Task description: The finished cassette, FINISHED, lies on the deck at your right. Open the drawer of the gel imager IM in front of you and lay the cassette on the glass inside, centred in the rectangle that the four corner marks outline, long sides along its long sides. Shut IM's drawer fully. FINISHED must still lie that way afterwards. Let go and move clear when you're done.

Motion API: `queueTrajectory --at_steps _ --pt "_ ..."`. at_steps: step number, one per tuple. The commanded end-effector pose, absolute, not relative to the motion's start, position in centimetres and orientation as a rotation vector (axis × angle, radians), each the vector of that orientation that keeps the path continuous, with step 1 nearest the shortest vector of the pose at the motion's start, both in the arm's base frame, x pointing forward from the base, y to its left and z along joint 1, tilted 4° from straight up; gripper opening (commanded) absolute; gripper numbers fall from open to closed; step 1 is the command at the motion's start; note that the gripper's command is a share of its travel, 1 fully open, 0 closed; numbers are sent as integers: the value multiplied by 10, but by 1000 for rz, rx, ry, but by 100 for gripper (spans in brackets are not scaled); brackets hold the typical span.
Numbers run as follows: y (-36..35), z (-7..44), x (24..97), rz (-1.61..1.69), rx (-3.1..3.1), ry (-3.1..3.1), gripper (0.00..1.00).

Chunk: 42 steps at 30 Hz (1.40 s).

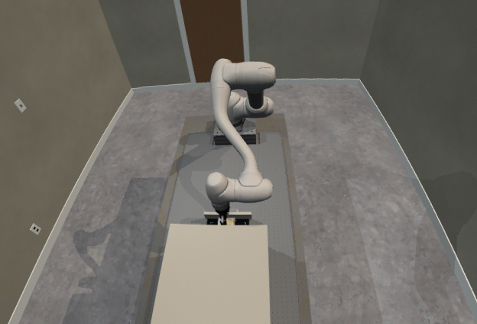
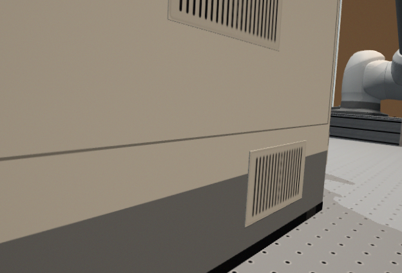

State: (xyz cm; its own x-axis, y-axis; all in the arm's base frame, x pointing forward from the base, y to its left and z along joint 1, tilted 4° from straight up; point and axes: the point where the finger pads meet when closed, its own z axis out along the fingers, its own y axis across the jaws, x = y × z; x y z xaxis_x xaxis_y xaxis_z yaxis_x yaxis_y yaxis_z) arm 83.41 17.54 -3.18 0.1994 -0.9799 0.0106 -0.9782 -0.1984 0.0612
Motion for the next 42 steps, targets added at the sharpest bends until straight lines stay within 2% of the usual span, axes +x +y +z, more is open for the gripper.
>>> queueTrajectory --at_steps 1,42 --pt "176 -33 835 -47 2391 -1954 10" --pt "179 -67 853 -47 2391 -1954 10"
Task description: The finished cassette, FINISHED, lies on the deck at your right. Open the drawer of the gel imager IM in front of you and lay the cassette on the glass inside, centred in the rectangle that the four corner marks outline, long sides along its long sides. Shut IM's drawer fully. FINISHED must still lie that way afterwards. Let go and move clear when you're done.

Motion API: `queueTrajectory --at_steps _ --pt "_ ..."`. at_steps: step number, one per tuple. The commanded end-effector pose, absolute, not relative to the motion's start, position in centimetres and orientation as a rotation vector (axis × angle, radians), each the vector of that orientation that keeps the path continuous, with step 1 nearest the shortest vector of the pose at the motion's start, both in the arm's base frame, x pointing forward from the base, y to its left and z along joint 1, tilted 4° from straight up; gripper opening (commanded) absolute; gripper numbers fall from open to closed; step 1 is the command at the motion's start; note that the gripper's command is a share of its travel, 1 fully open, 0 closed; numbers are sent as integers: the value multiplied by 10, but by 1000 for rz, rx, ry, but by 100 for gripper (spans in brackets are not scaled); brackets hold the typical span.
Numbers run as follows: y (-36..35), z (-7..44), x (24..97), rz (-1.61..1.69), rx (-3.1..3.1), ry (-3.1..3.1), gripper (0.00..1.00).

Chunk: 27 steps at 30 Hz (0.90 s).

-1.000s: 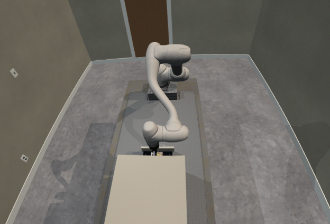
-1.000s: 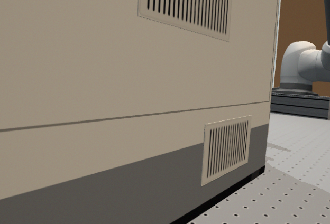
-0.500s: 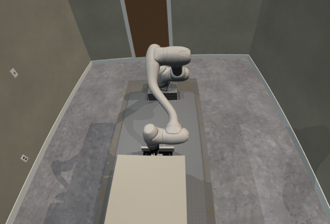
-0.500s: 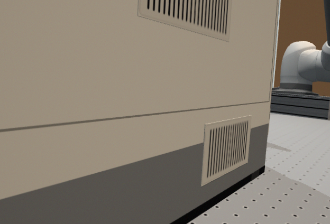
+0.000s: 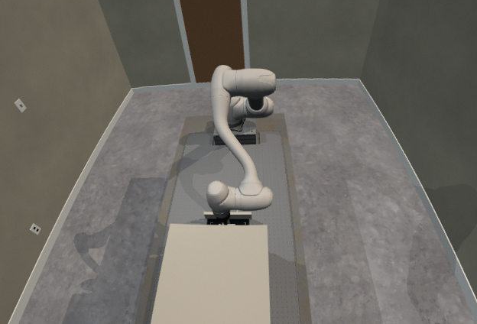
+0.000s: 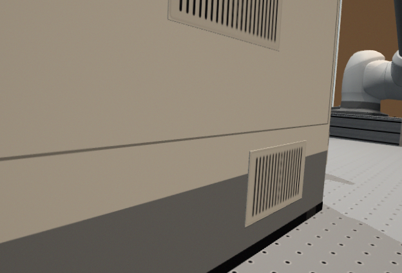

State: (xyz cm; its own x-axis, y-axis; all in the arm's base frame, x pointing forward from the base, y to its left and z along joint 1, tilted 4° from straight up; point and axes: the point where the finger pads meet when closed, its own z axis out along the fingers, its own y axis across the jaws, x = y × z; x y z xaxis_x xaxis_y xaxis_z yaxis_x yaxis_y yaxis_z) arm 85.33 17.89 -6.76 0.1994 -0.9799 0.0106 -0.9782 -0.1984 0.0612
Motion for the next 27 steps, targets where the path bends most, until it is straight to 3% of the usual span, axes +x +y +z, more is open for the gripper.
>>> queueTrajectory --at_steps 1,27 --pt "179 -67 853 -47 2391 -1954 10" --pt "179 -73 853 -47 2391 -1954 10"
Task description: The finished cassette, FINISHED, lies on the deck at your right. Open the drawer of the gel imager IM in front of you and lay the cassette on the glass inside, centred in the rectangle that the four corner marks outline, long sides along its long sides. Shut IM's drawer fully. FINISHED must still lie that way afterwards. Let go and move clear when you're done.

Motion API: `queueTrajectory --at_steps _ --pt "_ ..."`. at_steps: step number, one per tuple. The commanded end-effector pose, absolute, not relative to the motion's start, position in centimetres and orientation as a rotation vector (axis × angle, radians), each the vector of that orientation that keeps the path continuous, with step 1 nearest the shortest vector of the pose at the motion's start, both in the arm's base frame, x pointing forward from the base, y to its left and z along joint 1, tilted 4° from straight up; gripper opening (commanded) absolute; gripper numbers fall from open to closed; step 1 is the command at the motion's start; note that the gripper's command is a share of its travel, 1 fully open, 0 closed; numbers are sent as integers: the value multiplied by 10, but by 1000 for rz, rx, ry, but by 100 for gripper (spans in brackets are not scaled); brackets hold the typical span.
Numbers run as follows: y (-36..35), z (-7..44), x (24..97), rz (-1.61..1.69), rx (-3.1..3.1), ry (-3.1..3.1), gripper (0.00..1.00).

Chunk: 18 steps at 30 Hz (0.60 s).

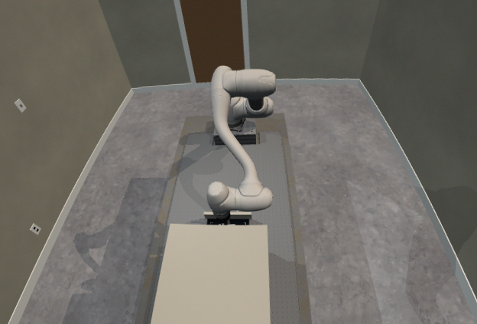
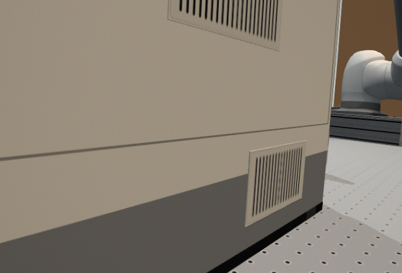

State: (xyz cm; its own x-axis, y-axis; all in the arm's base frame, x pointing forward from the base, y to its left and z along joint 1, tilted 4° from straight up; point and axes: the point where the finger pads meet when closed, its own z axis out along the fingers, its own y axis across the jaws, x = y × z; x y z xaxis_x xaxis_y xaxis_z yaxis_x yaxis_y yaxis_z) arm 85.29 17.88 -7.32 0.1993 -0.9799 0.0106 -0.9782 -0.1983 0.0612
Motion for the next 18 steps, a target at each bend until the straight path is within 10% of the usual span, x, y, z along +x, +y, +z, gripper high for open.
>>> queueTrajectory --at_steps 1,18 --pt "179 -74 853 -47 2391 -1954 10" --pt "179 -79 853 -47 2391 -1954 10"
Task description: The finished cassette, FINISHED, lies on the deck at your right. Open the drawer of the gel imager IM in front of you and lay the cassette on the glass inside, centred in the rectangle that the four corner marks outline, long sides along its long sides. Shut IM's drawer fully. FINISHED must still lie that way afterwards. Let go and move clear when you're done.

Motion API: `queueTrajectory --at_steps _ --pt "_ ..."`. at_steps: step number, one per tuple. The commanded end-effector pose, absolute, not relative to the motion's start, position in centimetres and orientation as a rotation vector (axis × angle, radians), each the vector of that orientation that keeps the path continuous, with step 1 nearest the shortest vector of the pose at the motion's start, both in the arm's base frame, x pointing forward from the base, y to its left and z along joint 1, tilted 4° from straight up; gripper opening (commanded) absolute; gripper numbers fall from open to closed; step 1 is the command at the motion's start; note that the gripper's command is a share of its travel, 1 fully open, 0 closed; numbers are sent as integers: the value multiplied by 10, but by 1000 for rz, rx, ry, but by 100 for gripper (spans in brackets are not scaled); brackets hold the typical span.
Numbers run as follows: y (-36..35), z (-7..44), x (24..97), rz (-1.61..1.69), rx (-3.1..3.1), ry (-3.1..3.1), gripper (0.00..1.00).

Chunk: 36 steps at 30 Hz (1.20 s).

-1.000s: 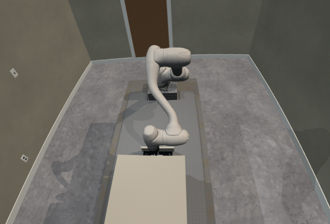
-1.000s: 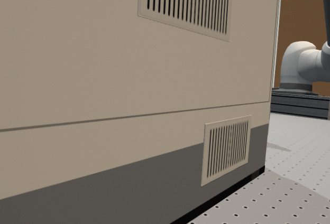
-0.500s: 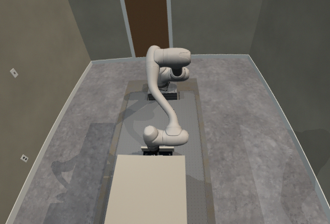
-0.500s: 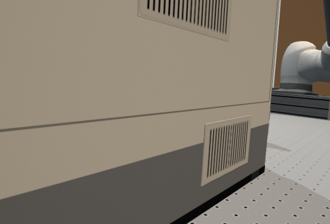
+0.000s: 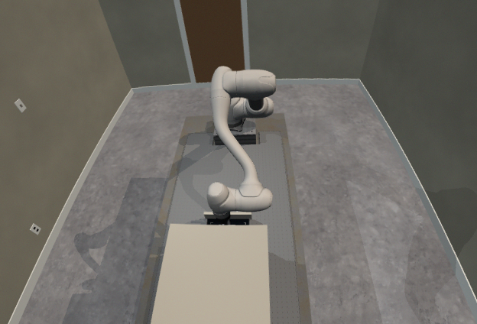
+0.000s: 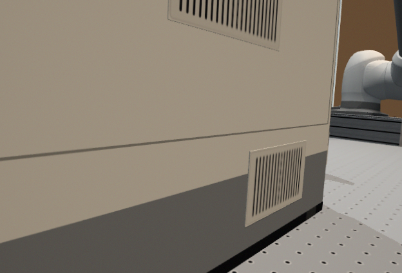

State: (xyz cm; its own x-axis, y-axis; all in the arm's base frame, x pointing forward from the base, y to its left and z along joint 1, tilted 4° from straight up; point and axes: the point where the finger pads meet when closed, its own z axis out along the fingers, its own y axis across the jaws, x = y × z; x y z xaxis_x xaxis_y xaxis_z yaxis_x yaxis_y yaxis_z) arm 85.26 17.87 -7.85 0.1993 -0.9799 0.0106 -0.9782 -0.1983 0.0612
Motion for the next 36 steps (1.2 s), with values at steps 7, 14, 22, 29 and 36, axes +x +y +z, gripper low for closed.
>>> queueTrajectory --at_steps 7,14,22,29,36 --pt "179 -81 852 -47 2391 -1954 10" --pt "179 -83 852 -47 2391 -1954 10" --pt "179 -85 852 -47 2391 -1954 10" --pt "179 -86 852 -47 2391 -1954 10" --pt "179 -86 852 -47 2391 -1954 62"
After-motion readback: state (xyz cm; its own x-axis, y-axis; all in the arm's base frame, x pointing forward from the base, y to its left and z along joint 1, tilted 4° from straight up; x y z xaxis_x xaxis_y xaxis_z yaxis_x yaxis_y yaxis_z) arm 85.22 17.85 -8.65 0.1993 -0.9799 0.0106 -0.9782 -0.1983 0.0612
